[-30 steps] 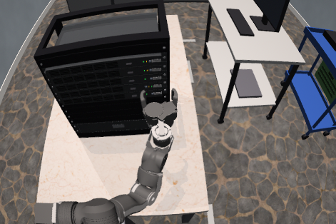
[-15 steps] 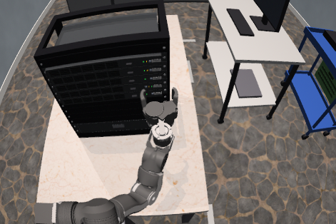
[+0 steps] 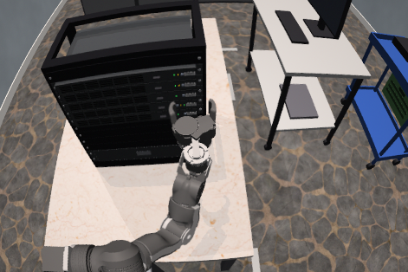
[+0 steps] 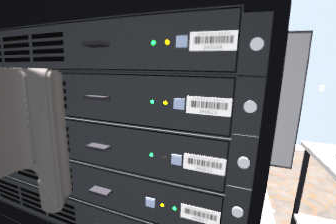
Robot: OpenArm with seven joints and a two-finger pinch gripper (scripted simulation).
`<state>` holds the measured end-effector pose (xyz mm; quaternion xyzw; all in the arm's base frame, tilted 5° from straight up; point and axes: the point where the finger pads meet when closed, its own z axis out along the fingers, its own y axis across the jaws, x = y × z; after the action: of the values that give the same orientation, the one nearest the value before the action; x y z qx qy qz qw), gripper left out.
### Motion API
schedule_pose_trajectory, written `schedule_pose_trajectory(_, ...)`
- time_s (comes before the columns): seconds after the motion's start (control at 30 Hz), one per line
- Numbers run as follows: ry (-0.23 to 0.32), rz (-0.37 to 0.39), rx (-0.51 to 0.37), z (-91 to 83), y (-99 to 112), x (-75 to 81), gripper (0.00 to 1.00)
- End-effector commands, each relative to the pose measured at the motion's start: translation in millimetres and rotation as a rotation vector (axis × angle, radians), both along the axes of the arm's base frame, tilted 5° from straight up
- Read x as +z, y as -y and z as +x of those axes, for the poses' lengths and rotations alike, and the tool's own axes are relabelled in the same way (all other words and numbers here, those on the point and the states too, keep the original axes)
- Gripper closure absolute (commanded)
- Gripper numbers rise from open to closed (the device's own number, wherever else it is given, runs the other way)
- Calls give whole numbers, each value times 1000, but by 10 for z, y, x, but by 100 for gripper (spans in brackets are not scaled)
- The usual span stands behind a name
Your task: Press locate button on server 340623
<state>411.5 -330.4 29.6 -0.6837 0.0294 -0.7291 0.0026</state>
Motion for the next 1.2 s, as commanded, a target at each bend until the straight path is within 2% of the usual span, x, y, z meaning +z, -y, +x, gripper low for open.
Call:
schedule_pose_trajectory(0.0,-4,11,1,3,-2,20,40)
schedule_pose_trajectory(0.47,-4,11,1,32,2,79,40)
schedule_pose_trajectory(1.17,-4,11,1,450,19,104,40)
